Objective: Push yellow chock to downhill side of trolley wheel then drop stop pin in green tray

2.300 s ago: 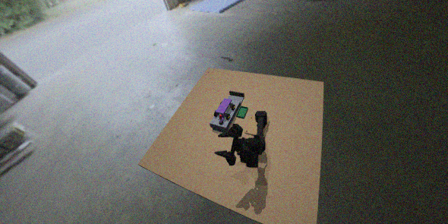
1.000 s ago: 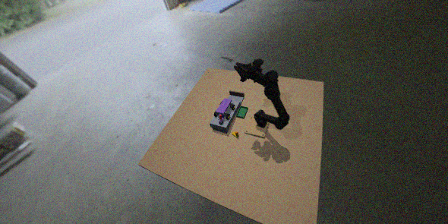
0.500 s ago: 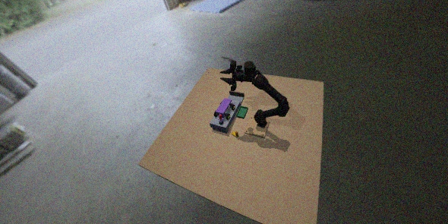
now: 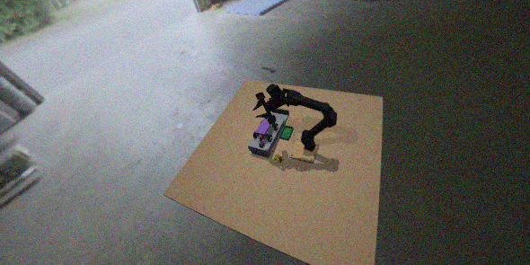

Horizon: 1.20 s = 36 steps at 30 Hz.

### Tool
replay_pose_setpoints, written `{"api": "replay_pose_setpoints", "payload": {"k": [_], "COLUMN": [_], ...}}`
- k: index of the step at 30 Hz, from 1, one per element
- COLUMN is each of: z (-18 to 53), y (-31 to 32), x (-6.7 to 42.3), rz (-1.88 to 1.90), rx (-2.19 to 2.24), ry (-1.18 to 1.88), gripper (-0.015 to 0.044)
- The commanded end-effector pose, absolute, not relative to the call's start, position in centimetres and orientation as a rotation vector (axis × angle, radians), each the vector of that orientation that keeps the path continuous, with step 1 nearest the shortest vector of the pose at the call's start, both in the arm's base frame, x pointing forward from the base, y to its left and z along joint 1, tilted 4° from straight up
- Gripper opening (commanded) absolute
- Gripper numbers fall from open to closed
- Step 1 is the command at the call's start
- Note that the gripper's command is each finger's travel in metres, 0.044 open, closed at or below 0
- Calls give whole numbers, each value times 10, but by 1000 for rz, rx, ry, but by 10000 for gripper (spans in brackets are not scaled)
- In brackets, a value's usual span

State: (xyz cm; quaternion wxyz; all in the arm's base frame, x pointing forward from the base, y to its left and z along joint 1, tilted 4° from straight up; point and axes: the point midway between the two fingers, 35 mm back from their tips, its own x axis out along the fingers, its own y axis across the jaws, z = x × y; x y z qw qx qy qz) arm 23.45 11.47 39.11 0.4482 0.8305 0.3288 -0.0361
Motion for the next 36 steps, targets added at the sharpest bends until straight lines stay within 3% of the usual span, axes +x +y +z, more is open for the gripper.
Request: {"api": "replay_pose_setpoints", "payload": {"k": [1,12,23,36], "z": [349,245,166,143], "y": [135,178,181,181], "x": [235,196,131,124], "rz": [-279,-790,-1203,-1243], "rx": [2042,1837,1461,1406], "ry": [952,1189,1172,1152], "gripper": [190,190,190,190]}}
